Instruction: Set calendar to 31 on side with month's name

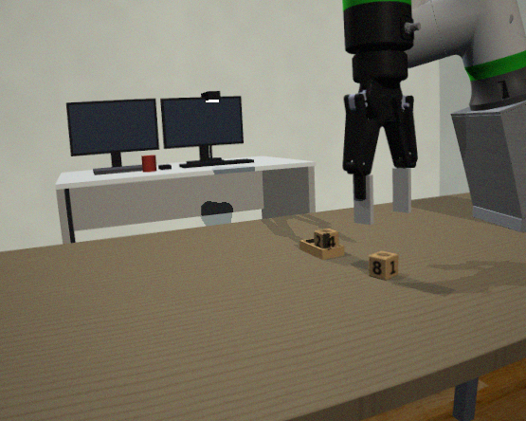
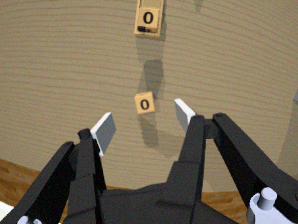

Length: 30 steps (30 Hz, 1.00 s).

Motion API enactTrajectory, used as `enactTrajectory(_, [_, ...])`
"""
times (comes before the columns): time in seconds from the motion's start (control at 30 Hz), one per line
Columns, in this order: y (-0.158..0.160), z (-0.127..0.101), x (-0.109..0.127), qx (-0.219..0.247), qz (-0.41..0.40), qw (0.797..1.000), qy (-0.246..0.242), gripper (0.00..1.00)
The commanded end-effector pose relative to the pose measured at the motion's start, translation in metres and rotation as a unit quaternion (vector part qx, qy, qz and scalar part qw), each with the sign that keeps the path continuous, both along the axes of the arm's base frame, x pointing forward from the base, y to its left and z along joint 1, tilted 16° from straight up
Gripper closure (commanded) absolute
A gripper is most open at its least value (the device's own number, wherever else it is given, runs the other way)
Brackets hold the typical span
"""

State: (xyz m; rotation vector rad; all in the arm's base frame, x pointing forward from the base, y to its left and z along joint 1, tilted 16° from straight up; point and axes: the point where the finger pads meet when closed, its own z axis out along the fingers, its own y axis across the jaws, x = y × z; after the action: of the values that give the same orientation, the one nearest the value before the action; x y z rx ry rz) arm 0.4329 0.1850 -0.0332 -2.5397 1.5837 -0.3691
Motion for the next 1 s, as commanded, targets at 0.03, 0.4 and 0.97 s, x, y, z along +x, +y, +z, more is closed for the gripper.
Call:
enactTrajectory(0.03, [0.0000,0.0000,-0.0001,-0.004,-0.002,1.000,-0.005,0.00])
enactTrajectory(0.4, [0.0000,0.0000,-0.0001,-0.004,-0.002,1.000,-0.005,0.00])
enactTrajectory(0.97, [0.0003,0.0029,-0.0013,-0.062,0.201,0.978,0.001,0.00])
